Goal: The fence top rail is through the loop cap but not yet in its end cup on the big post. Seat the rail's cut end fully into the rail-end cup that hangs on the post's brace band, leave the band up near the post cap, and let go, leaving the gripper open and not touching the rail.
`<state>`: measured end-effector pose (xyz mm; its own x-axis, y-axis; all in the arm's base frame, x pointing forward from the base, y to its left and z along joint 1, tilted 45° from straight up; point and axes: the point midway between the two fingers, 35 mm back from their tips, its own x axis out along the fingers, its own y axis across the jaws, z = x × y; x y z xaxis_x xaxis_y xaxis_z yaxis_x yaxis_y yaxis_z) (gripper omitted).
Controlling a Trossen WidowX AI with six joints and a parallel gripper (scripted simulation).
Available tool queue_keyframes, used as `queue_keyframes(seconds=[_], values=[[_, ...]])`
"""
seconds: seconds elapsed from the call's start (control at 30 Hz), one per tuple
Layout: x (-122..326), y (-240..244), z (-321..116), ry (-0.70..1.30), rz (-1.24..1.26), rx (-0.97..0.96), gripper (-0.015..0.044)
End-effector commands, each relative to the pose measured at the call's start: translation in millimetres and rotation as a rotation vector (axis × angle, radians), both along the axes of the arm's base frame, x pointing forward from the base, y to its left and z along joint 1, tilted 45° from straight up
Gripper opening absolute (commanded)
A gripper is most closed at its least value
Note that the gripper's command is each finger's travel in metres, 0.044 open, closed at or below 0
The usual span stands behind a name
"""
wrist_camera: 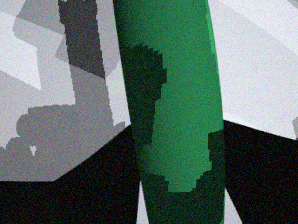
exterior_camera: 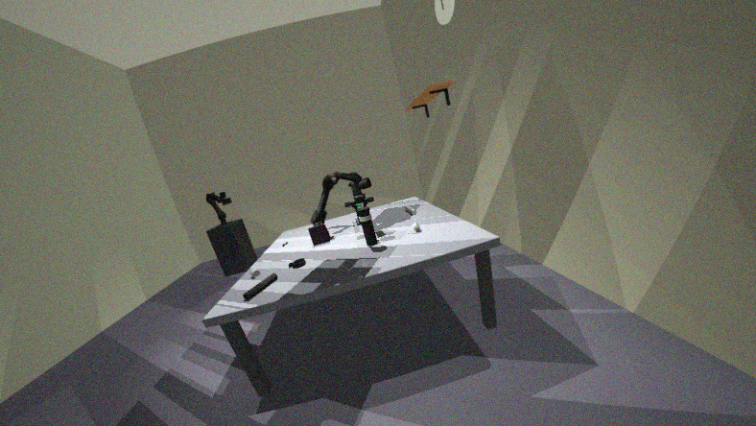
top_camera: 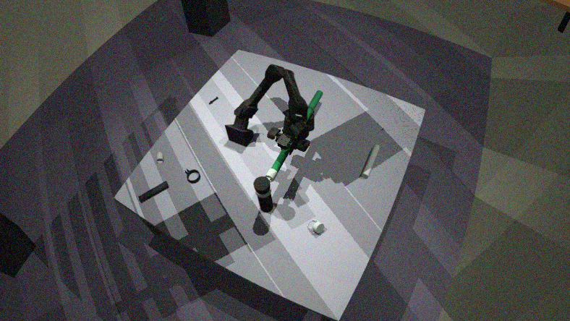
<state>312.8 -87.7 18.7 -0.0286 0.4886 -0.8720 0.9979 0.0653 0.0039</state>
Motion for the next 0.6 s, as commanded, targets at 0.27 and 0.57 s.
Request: queue_keyframes(seconds=[0.27,0.57], values=[[3.5,-19.0,-1.0,-0.015,-0.018,-0.038,0.0],[3.3,-21.6,-5.0,-0.015,-0.018,-0.038,0.0]])
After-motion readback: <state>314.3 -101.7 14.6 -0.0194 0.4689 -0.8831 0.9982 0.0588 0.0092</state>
